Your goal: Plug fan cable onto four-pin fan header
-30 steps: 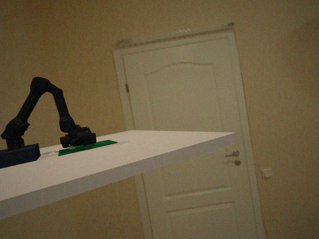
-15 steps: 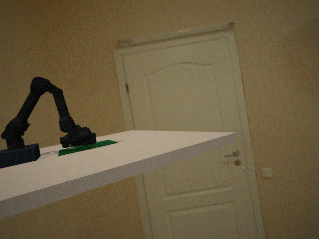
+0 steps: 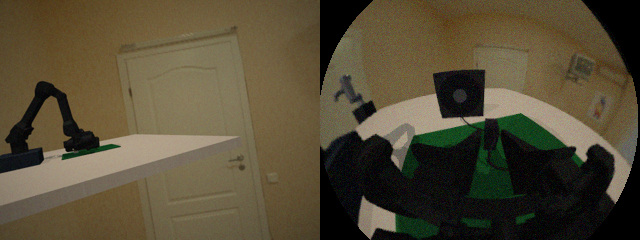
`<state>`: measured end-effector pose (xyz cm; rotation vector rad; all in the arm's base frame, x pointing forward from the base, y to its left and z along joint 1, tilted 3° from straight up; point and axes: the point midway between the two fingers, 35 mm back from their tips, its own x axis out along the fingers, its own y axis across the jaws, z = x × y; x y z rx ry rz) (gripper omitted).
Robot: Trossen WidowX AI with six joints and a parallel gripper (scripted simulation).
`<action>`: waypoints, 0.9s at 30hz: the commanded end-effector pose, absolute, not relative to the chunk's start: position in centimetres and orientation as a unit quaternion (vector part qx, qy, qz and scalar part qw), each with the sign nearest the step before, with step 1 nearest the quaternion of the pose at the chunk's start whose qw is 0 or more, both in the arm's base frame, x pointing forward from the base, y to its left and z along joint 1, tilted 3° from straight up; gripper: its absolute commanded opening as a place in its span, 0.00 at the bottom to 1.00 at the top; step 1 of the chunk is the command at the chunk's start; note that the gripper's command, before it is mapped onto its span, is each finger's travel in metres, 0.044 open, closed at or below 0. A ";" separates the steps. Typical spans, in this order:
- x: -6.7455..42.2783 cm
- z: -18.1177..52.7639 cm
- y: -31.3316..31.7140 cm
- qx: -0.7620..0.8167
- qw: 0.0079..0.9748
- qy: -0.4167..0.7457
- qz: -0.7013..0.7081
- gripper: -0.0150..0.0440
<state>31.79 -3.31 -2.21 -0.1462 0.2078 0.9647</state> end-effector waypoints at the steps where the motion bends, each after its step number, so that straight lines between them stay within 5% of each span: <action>1: 31.8 -2.2 -3.3 -0.070 0.878 0.100 0.463 0.49; 27: 31.0 -1.9 -5.1 -0.076 0.879 0.112 0.456 0.49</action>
